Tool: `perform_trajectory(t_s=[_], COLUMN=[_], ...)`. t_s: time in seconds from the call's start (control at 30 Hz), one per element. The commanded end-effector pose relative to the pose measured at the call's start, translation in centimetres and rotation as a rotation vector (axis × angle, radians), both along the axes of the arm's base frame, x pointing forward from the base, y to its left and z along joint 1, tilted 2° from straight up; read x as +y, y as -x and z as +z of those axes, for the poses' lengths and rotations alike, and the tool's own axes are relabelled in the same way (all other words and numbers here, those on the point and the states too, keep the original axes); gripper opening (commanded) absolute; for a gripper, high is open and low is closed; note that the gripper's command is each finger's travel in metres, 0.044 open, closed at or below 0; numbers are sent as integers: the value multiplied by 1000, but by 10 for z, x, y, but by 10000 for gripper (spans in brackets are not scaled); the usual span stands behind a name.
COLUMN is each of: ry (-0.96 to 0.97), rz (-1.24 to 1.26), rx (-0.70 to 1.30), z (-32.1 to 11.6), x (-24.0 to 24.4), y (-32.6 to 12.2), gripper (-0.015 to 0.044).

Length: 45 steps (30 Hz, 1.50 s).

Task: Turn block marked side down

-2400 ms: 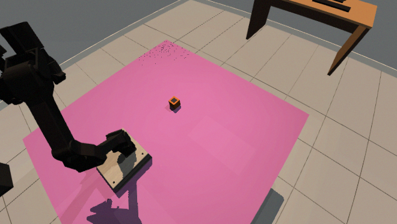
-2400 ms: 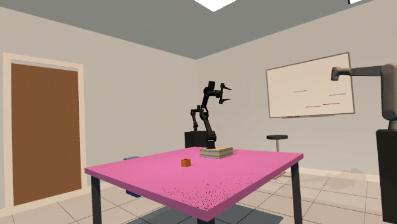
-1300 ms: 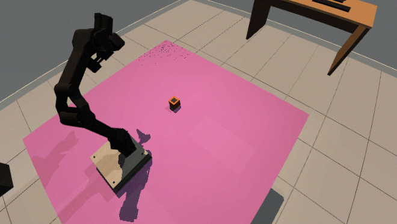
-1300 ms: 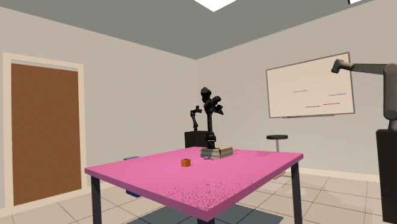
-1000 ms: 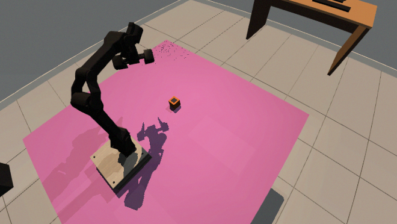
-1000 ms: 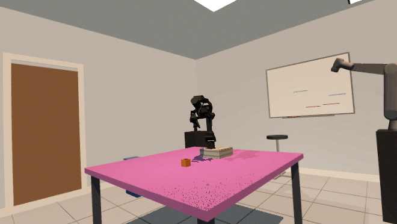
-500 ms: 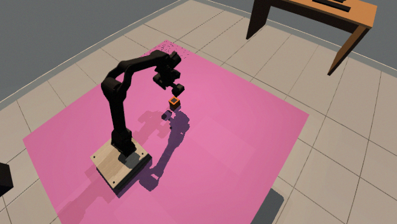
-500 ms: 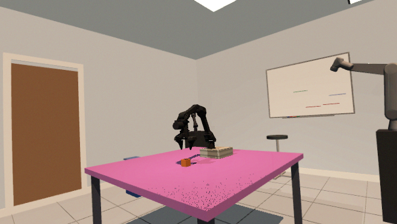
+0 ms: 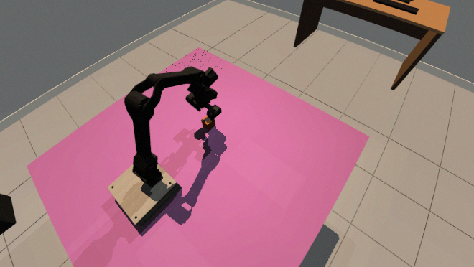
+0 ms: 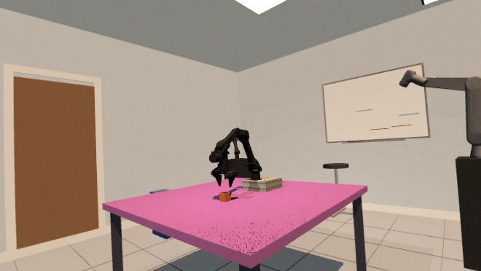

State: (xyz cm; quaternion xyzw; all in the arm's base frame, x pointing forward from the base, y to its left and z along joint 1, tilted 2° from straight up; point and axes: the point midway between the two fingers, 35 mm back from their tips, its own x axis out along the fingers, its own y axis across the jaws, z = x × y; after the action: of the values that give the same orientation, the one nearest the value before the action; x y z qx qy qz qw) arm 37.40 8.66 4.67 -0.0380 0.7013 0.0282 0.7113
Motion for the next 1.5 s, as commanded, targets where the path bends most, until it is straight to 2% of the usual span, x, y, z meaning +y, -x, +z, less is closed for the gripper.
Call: perform_trajectory(t_s=[0.0,0.1,1.3,1.47], ry=[6,6,6,6], rz=[-8,-8,-8,-8], rx=[7,7,7,7], z=[-8,-21,-59,-59], x=[-1,-1,-2,-2], y=[1,0,0,0], gripper=[440,440,440,309])
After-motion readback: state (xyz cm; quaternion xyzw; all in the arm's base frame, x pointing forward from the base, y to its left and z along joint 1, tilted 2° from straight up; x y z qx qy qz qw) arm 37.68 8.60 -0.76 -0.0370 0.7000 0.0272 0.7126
